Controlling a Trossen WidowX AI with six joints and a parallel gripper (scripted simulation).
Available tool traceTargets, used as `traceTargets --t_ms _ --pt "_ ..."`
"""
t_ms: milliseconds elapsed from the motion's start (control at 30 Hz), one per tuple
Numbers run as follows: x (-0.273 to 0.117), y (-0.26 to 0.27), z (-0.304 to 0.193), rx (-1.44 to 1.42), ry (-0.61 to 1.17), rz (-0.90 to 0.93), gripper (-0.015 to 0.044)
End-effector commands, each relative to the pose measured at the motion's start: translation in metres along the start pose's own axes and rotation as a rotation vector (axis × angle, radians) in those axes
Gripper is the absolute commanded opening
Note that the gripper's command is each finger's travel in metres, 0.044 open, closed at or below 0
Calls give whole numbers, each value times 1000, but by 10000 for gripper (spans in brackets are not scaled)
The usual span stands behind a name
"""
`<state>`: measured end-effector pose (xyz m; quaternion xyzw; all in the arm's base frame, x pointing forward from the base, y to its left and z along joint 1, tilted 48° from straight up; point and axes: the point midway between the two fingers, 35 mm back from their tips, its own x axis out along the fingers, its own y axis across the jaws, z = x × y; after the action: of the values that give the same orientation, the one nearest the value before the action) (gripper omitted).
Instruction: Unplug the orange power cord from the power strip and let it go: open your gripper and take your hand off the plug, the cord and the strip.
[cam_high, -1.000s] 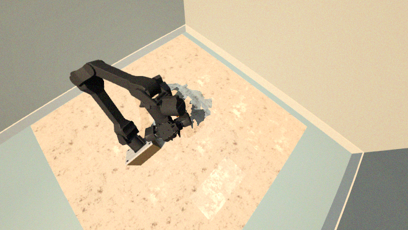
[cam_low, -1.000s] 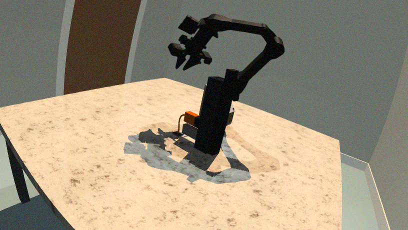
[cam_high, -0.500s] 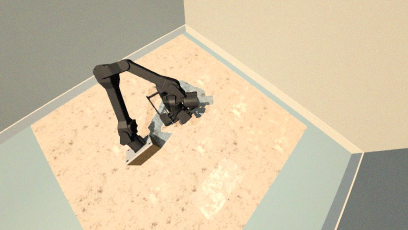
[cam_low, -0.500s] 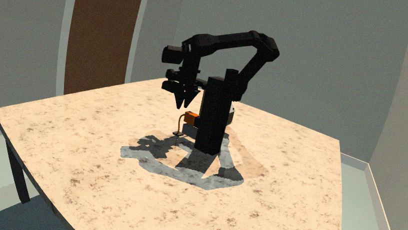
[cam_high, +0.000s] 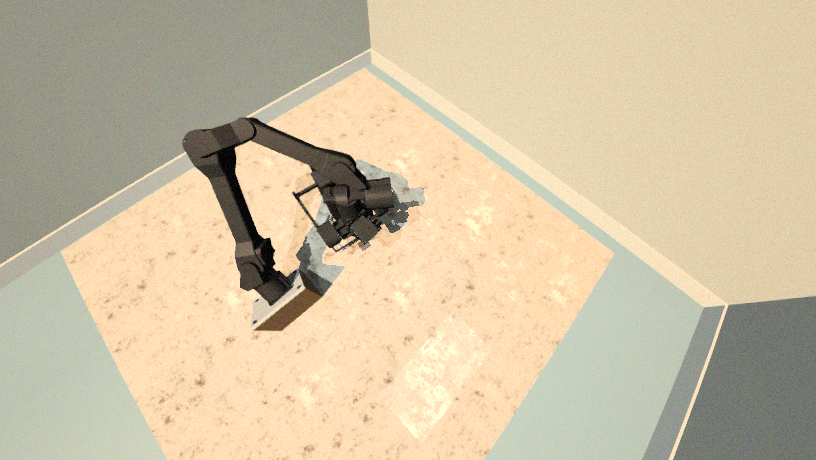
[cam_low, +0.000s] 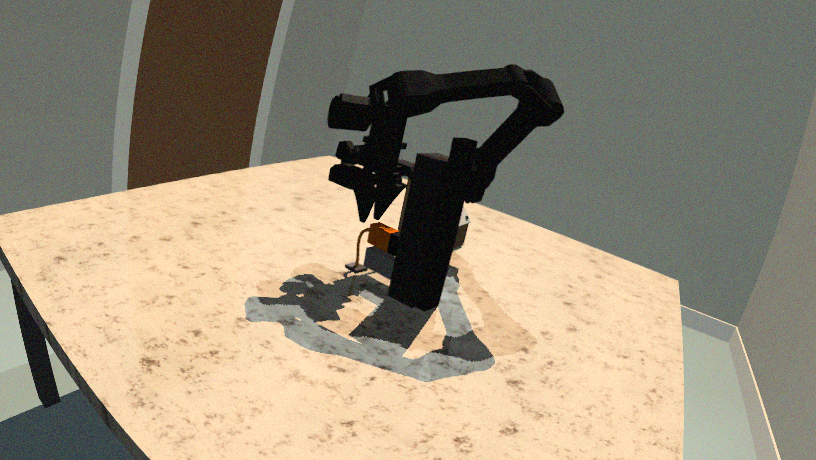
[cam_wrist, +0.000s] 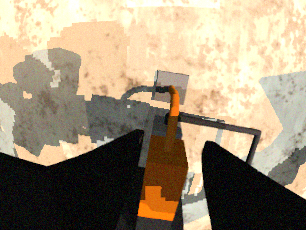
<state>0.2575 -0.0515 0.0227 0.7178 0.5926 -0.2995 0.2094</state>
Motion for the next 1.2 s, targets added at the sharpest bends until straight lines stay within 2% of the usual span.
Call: traceTargets --t_ms 0,867,1000,1167 --pt "-1 1 -7 1 4 5 160" --pt "11 0 -26 0 7 4 160" --pt "9 1 -26 -4 1 2 55" --pt "9 1 -26 -4 1 2 22"
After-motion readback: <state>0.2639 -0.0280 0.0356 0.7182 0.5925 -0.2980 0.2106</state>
